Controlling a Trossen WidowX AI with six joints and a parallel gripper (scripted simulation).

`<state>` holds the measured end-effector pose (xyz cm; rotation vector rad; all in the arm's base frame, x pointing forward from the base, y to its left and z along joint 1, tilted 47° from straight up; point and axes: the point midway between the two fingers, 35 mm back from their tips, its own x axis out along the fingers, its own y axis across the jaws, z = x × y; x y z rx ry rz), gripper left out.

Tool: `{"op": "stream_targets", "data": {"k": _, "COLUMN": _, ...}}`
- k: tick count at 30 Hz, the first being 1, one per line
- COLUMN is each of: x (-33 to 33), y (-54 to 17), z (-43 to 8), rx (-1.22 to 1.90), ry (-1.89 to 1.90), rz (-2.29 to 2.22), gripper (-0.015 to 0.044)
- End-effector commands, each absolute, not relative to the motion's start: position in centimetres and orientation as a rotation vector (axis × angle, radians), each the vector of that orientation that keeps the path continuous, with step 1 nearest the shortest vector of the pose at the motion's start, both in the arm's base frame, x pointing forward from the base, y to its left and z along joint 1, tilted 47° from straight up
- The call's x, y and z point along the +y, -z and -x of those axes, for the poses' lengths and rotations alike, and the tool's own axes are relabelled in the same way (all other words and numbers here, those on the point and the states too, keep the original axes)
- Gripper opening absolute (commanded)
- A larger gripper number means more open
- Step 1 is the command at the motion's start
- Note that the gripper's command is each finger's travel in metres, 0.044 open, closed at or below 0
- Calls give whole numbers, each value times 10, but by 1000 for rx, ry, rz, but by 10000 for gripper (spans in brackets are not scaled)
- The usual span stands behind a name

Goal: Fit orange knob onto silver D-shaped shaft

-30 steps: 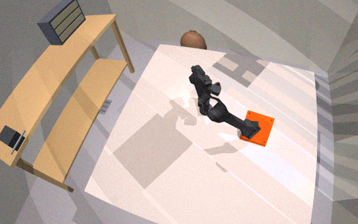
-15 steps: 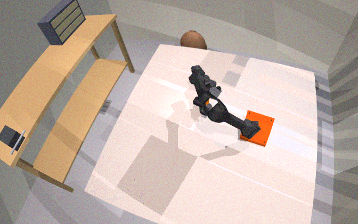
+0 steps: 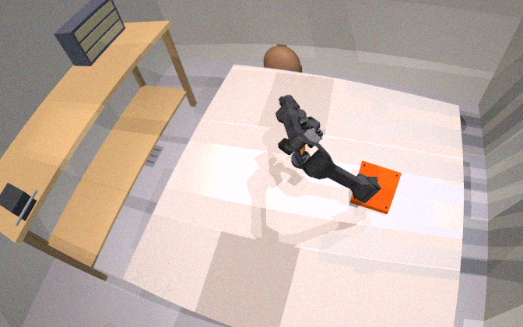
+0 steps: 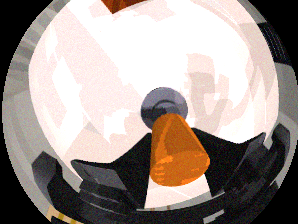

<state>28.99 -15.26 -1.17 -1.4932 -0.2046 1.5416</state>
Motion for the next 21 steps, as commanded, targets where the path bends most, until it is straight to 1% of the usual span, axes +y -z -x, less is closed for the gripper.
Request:
{"op": "stream_targets", "data": {"k": 1, "x": -153, "y": 12, "z": -290, "rx": -114, "ry": -1527, "rz": 1407, "gripper": 0}}
{"op": "stream_targets", "data": {"k": 11, "x": -153, "y": 11, "z": -290, "rx": 55, "ry": -1491, "rz": 1229, "gripper": 0}}
{"op": "stream_targets", "data": {"k": 17, "x": -153, "y": 11, "z": -290, "rx": 53, "ry": -1491, "rz": 1231, "gripper": 0}}
{"op": "stream_targets", "data": {"k": 21, "x": -153, "y": 11, "z": -290, "rx": -7, "ry": -1506, "rz": 1295, "gripper": 0}}
